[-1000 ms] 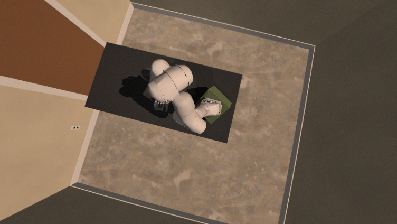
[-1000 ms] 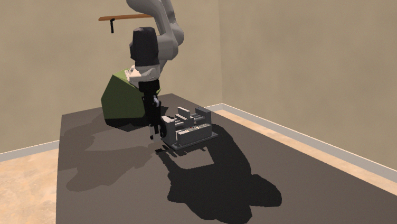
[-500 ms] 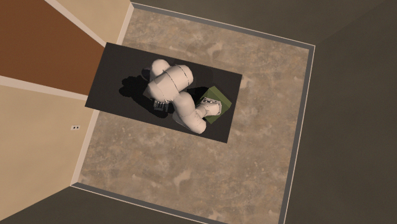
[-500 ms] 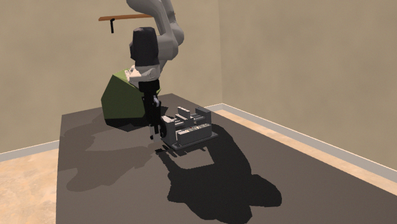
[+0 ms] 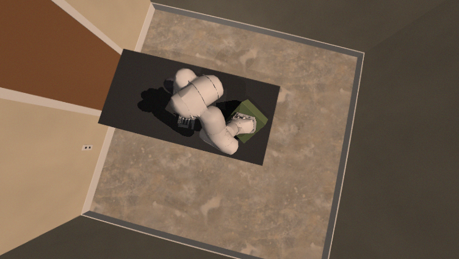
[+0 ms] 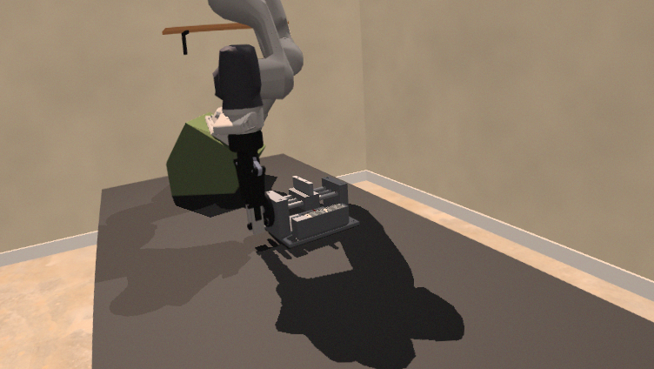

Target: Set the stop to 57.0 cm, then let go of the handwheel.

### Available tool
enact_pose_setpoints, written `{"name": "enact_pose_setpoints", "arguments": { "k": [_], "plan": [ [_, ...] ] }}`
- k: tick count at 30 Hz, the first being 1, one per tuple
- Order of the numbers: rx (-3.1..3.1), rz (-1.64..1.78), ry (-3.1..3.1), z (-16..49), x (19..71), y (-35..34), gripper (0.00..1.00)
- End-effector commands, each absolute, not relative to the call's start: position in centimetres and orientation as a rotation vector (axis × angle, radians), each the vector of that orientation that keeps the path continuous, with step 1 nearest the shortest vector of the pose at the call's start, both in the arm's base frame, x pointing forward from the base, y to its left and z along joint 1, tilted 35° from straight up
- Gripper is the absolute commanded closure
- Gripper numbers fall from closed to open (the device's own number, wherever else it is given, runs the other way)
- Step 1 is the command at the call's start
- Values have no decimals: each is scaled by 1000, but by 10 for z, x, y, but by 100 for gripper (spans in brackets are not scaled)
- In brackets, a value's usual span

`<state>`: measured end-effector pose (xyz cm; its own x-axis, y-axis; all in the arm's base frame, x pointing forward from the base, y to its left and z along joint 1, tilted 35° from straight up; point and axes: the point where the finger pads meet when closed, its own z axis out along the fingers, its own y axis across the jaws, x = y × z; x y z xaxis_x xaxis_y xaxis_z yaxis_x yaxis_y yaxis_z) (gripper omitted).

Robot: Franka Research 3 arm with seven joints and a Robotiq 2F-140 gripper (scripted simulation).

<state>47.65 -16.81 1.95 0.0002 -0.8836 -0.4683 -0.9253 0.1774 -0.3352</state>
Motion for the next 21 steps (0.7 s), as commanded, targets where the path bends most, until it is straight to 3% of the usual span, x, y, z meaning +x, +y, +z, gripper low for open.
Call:
{"name": "enact_pose_setpoints", "arguments": {
  "k": [1, 21],
  "plan": [
    [-1691, 92, 1883, 19, 477, -170, 96],
    [-1691, 92, 1883, 23, 479, -172, 96]
  ]
}}
